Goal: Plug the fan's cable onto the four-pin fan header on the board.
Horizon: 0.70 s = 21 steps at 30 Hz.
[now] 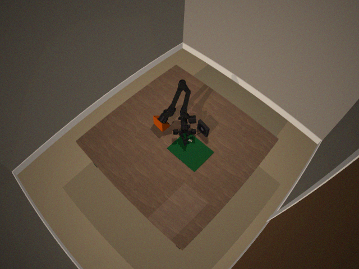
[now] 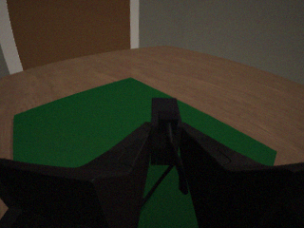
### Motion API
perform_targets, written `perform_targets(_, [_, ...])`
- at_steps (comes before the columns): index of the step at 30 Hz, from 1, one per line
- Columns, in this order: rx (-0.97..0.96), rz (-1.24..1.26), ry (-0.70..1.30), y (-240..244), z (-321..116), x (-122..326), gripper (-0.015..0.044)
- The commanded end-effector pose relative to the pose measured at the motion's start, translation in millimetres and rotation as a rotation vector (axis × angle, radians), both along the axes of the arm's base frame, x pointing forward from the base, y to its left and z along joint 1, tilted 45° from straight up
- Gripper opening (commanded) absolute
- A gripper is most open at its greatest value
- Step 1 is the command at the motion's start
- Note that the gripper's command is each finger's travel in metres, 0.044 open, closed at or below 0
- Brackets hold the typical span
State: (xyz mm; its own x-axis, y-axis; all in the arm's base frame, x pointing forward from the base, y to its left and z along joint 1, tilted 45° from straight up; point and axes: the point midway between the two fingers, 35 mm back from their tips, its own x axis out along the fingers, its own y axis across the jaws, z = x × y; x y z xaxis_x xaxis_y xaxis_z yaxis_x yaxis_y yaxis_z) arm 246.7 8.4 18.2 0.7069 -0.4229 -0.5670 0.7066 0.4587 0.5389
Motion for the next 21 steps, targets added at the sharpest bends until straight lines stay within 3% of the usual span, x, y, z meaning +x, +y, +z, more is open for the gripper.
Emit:
perform_targets(1, [-0.002,-0.003,-0.001,2,-3,0,0.0])
perform_targets(21, [-0.002,-0.003,0.0,15,-16,2,0.0])
